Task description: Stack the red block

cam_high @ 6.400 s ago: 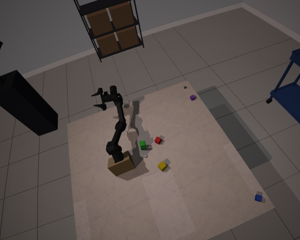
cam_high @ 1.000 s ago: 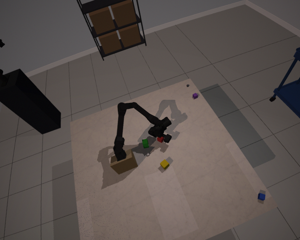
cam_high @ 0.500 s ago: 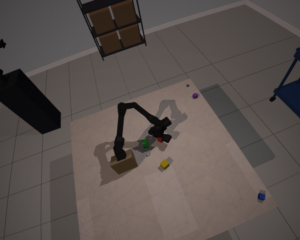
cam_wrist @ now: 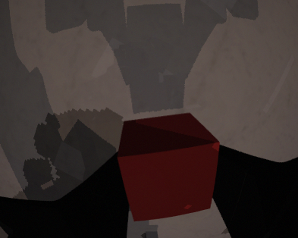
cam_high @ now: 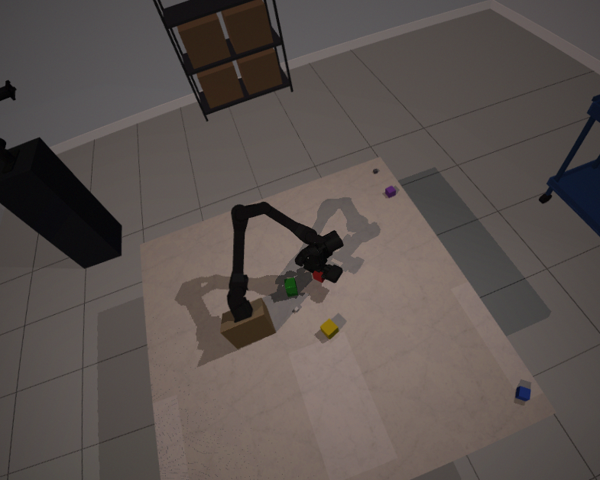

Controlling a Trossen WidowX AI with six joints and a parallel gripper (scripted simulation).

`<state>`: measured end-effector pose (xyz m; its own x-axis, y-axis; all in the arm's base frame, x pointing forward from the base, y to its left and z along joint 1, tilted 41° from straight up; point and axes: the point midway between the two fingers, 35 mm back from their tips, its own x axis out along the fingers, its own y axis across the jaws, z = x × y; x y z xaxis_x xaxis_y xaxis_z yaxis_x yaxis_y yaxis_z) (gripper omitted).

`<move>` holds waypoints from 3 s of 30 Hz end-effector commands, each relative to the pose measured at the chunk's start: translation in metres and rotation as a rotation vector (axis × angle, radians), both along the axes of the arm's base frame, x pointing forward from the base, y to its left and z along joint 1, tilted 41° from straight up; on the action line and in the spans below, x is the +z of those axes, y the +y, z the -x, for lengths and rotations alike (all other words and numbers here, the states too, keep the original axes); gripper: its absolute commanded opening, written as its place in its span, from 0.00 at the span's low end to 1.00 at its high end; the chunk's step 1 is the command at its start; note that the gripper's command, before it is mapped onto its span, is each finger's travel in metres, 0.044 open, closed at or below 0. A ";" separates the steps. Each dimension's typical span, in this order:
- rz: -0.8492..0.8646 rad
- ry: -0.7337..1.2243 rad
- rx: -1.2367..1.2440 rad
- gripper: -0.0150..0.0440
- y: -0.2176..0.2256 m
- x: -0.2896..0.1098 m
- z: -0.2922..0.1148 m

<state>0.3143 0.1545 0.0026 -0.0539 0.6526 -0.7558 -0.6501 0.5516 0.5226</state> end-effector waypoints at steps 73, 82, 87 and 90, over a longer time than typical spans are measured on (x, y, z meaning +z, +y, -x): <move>-0.002 -0.003 0.002 0.25 -0.043 0.035 0.123; -0.002 -0.003 0.002 0.25 -0.043 0.035 0.124; -0.002 -0.003 0.002 0.25 -0.043 0.035 0.124; -0.002 -0.003 0.002 0.25 -0.043 0.035 0.124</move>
